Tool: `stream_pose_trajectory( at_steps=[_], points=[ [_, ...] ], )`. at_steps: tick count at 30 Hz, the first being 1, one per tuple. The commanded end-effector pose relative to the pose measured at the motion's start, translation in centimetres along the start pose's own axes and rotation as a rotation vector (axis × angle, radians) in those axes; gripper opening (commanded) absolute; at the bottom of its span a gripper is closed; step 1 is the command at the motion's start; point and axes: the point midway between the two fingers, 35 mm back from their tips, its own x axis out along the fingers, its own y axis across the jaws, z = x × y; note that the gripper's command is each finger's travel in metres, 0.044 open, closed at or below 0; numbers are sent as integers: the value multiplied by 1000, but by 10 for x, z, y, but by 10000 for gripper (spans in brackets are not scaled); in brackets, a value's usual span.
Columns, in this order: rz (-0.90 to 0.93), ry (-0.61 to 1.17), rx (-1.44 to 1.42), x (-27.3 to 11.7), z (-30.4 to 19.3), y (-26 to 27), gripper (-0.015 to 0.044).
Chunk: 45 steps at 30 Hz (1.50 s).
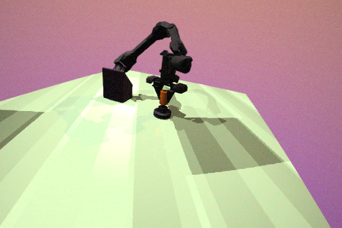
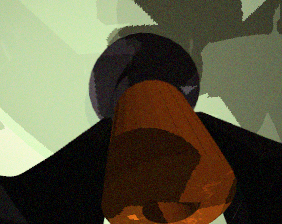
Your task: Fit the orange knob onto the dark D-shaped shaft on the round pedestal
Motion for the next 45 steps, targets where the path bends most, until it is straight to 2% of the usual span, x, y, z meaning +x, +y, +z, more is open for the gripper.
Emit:
stream_pose_trajectory(
  at_steps=[1, 17, 25, 45],
  points=[
    [-1, -3, 0, 1, 0, 0, 0],
    [-1, -3, 0, -4, 0, -2, 0],
    [-1, -3, -210, -2, 0, -3, 0],
    [-1, -3, -209, 1, 0, 1, 0]
  ],
)
